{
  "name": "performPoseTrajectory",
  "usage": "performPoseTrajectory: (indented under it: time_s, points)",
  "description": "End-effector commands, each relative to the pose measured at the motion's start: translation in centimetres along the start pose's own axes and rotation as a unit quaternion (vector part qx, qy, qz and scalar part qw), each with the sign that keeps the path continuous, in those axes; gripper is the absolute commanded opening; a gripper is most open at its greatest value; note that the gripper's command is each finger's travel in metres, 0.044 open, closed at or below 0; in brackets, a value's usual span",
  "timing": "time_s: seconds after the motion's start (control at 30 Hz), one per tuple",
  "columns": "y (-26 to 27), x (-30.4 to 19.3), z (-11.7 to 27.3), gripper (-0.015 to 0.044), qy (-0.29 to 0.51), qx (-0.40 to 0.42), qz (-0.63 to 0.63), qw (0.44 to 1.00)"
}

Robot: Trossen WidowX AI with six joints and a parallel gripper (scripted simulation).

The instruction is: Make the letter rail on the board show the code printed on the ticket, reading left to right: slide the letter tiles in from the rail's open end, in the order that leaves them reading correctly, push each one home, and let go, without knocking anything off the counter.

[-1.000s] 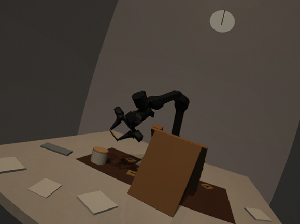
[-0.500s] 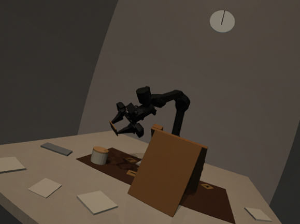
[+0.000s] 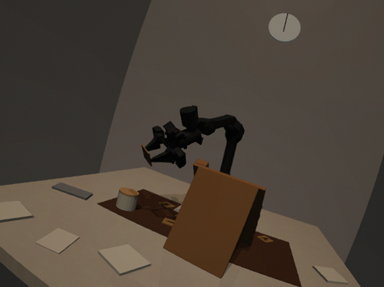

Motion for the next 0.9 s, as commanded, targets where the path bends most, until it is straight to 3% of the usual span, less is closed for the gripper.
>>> performPoseTrajectory:
  time_s: [0.0, 0.17, 0.87]
  points:
    - [-0.7, 1.1, 0.7, 0.0000, -0.021, -0.011, -0.016, 1.000]
    - [-3.0, 3.2, 2.2, 0.0000, -0.063, -0.040, -0.031, 0.997]
    - [7.0, 3.7, 7.1, 0.0000, -0.067, 0.069, -0.137, 0.986]
Point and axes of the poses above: the point midway between the two fingers, 35 mm back from their tips, its own z axis back along the fingers, its own y axis across the jaws, x = y × z, the point moved 7 cm from there along z, back along the fingers, and after that the axes turned 10 degrees about -z, right-handed, at the moved point
